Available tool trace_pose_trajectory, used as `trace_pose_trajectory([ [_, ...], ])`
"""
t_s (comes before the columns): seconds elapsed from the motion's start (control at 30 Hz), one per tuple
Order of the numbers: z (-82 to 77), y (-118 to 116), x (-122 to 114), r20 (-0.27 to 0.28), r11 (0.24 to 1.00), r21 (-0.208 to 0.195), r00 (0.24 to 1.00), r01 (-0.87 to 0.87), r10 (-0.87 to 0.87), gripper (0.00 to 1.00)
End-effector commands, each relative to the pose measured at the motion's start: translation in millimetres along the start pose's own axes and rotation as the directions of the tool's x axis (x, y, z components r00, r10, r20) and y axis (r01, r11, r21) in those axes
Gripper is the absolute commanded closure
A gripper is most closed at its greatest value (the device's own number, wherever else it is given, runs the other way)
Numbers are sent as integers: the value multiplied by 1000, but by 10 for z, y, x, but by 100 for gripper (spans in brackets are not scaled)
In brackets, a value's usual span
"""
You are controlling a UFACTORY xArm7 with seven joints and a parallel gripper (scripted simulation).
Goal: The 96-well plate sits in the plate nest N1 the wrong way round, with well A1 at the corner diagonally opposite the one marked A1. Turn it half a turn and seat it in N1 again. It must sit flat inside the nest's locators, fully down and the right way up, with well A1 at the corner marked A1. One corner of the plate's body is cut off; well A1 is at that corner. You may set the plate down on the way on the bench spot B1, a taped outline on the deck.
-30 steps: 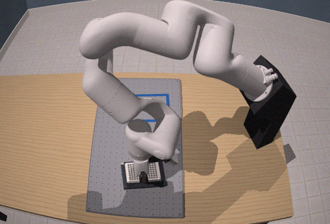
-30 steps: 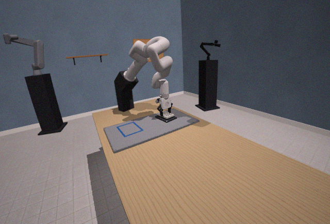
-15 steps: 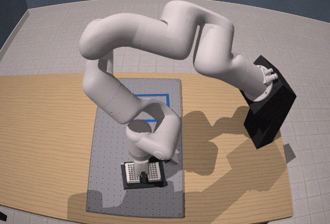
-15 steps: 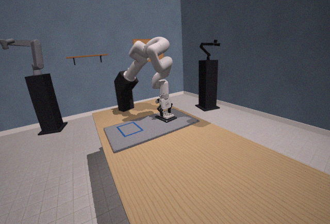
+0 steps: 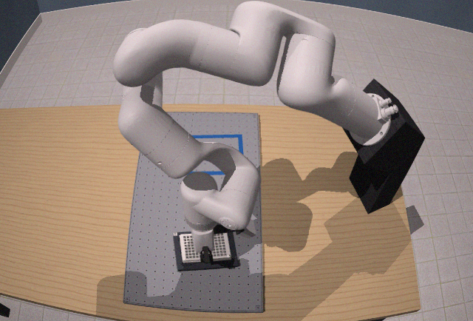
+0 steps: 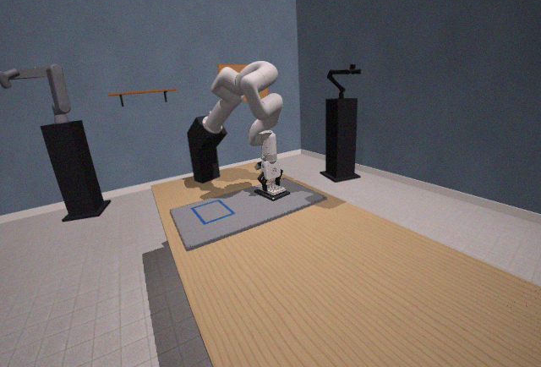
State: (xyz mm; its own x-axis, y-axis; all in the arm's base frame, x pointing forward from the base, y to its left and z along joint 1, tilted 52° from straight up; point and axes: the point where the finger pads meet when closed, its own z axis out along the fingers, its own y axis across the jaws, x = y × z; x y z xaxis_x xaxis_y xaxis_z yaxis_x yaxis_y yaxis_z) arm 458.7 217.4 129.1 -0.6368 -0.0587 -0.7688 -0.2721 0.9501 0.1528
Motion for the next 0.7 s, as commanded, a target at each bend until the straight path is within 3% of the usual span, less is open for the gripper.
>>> trace_pose_trajectory([
  [0.0,4,2,-1,1,1000,0,1000,1,-1,100],
  [0.67,32,2,0,1,1000,0,1000,1,-1,100],
])
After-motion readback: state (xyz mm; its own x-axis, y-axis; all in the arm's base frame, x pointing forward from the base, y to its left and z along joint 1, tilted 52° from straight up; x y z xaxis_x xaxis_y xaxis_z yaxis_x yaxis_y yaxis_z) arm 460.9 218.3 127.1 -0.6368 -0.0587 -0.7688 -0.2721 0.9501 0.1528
